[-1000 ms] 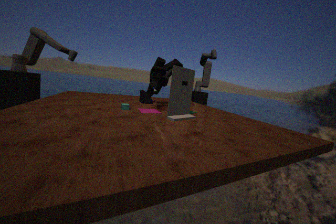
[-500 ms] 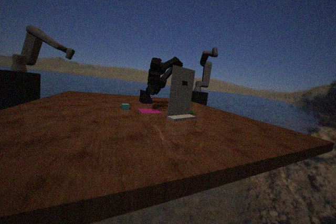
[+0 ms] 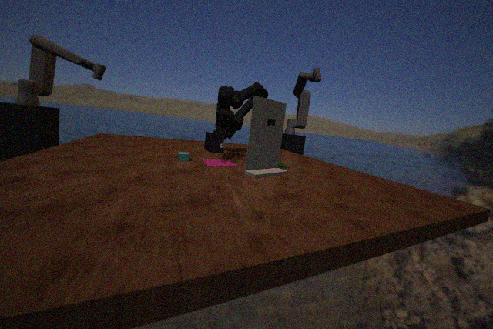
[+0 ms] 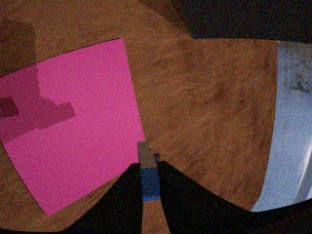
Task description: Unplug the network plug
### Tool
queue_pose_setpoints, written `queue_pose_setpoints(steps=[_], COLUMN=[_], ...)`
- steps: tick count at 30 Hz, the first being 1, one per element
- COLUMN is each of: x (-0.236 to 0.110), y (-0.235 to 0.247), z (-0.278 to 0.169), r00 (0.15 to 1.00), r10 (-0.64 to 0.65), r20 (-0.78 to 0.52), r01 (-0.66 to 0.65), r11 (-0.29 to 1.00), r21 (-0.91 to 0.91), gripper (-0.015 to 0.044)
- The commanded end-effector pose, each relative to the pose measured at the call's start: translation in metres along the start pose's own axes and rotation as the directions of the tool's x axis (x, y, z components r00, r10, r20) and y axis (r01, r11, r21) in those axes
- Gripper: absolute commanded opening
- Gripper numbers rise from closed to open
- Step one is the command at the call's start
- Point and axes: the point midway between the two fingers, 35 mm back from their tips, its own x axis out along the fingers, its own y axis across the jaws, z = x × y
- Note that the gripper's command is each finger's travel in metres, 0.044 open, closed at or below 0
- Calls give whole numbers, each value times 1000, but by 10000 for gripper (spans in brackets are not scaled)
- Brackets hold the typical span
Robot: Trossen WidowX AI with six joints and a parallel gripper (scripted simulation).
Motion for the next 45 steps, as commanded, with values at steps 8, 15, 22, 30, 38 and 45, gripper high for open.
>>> queue_pose_setpoints(steps=[8,15,22,30,38,45], x=[16,25,33,41,48,48], y=[12,17,23,31,37,36], z=[-1,-1,-1,0,1,2], r00=[1000,1000,1000,1000,1000,1000], r10=[12,12,12,12,11,11], r20=[5,5,5,7,8,9], r01=[-12,-12,-12,-12,-11,-11], r11=[1000,1000,1000,1000,1000,1000], r21=[9,9,9,10,10,10], gripper=[0,0,0,0,0,0])
